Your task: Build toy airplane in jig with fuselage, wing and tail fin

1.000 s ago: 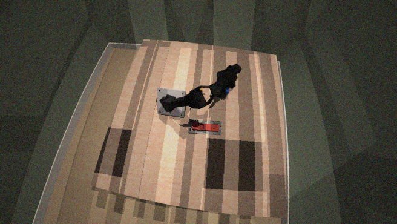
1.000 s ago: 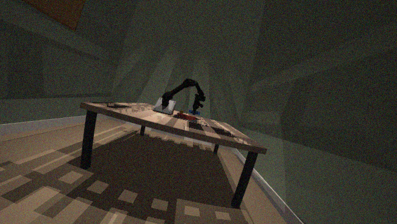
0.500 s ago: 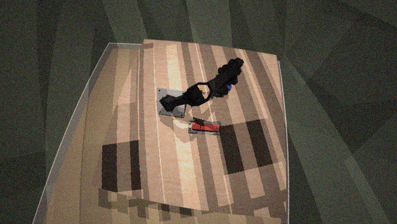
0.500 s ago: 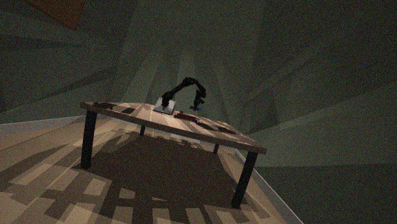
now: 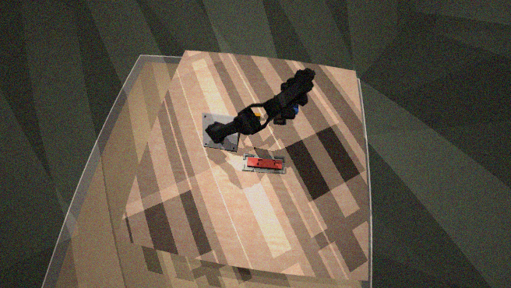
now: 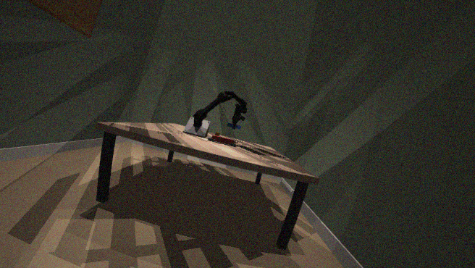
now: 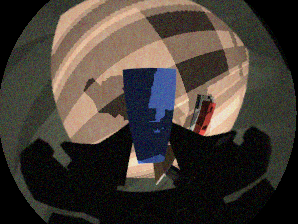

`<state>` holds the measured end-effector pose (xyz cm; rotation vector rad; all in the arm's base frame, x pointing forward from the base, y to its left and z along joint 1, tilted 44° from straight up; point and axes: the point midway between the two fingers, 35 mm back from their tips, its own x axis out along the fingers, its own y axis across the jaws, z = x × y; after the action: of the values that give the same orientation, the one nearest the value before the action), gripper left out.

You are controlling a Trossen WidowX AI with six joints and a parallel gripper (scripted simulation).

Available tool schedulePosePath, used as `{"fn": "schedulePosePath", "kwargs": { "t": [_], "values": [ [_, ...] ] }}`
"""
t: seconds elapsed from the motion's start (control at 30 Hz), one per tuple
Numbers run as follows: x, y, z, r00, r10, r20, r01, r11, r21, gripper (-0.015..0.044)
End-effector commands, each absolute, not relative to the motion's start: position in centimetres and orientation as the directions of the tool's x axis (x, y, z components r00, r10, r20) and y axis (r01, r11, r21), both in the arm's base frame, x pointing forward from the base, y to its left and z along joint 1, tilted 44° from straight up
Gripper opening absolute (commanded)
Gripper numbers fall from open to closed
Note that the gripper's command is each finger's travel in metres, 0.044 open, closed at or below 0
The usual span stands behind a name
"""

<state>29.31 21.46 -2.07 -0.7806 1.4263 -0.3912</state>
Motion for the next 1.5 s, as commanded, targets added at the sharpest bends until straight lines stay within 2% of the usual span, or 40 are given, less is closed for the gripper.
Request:
{"fn": "schedulePosePath", "kwargs": {
  "t": [0.0, 0.7, 1.47],
  "values": [
    [29.6, 20.8, -1.1, 0.137, -0.667, -0.732, -0.250, 0.692, -0.677, 0.0000],
    [30.7, 15.7, 3.5, 0.136, -0.656, -0.743, -0.557, 0.569, -0.605, 0.0000],
    [30.3, 9.5, 7.7, 0.138, -0.653, -0.745, -0.821, 0.346, -0.455, 0.0000]
  ]
}}
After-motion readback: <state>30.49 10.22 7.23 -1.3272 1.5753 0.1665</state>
